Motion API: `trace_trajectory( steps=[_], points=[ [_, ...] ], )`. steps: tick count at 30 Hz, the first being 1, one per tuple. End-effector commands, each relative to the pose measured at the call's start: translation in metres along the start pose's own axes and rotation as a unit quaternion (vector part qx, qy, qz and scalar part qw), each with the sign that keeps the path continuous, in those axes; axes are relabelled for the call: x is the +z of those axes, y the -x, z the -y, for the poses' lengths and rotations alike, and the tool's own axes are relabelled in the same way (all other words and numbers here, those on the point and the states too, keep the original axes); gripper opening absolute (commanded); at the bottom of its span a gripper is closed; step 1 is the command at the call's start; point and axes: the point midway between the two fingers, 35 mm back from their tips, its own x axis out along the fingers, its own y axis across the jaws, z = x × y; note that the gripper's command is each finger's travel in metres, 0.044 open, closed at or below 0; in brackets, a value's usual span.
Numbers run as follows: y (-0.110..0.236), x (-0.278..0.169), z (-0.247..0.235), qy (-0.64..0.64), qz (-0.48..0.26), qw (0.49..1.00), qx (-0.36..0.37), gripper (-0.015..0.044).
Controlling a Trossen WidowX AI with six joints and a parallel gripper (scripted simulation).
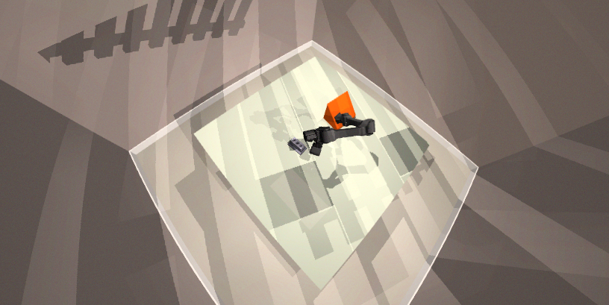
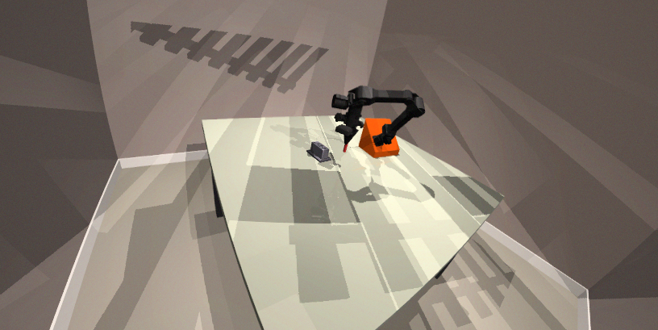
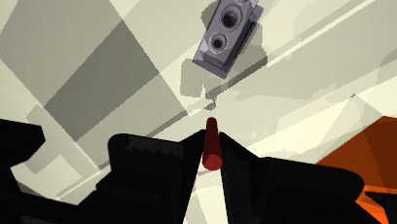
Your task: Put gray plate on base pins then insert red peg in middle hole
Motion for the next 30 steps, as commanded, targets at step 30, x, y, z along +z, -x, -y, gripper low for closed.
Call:
trace_trajectory(
  steps=[30],
  points=[
    [-0.003, 0.103, -0.003, 0.008, -0.003, 1.0, -0.003, 0.0]
  ],
)
